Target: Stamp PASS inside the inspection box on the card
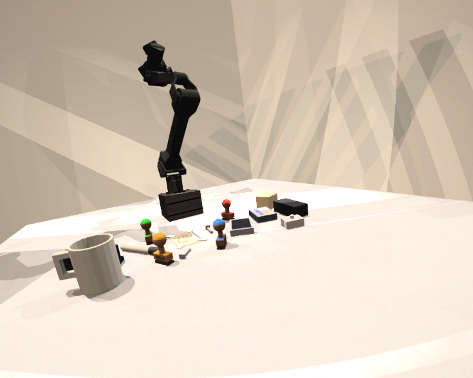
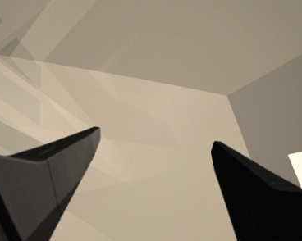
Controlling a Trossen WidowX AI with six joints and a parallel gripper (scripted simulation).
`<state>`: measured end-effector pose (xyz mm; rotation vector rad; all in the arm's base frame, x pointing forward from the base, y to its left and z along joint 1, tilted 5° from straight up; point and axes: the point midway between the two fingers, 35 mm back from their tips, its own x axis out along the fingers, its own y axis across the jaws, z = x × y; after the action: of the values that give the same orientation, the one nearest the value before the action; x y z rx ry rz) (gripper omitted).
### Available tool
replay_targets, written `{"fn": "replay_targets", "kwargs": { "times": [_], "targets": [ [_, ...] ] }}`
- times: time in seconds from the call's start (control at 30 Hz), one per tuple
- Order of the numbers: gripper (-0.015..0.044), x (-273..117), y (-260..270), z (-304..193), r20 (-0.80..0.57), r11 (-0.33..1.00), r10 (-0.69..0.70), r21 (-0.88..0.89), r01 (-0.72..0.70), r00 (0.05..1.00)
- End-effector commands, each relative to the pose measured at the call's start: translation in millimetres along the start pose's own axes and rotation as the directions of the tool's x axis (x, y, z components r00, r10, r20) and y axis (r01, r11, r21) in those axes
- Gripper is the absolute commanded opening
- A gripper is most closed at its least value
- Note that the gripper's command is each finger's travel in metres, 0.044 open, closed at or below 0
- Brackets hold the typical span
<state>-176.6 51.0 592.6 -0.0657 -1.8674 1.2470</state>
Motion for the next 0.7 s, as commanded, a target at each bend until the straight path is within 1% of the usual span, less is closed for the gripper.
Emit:
{"fn": "replay_targets", "kwargs": {
  "times": [0.0, 0.07, 0.17, 0.2, 0.3, 0.4, 0.53, 0.67],
  "targets": [
    [0.0374, 0.0, 0.5, 2.4, 0.008, 1.0, 0.001, 0.004, -0.001, 1.0],
    [0.0321, -0.9, 3.9, 21.6, 0.075, 0.999, 0.011, 0.036, -0.014, 0.997],
    [0.0243, -8.0, 9.6, 65.7, 0.227, 0.993, 0.028, 0.102, -0.053, 0.973],
    [0.0228, -12.0, 10.9, 80.3, 0.277, 0.99, 0.032, 0.122, -0.068, 0.96],
    [0.0228, -28.7, 12.7, 123.4, 0.423, 0.977, 0.038, 0.173, -0.122, 0.905],
    [0.0228, -54.1, 12.6, 166.4, 0.569, 0.964, 0.036, 0.198, -0.179, 0.822],
    [0.0228, -99.0, 9.1, 217.3, 0.738, 0.944, 0.024, 0.205, -0.258, 0.674],
    [0.0228, -153.2, 1.7, 256.1, 0.866, 0.923, 0.005, 0.189, -0.336, 0.499]
  ]
}}
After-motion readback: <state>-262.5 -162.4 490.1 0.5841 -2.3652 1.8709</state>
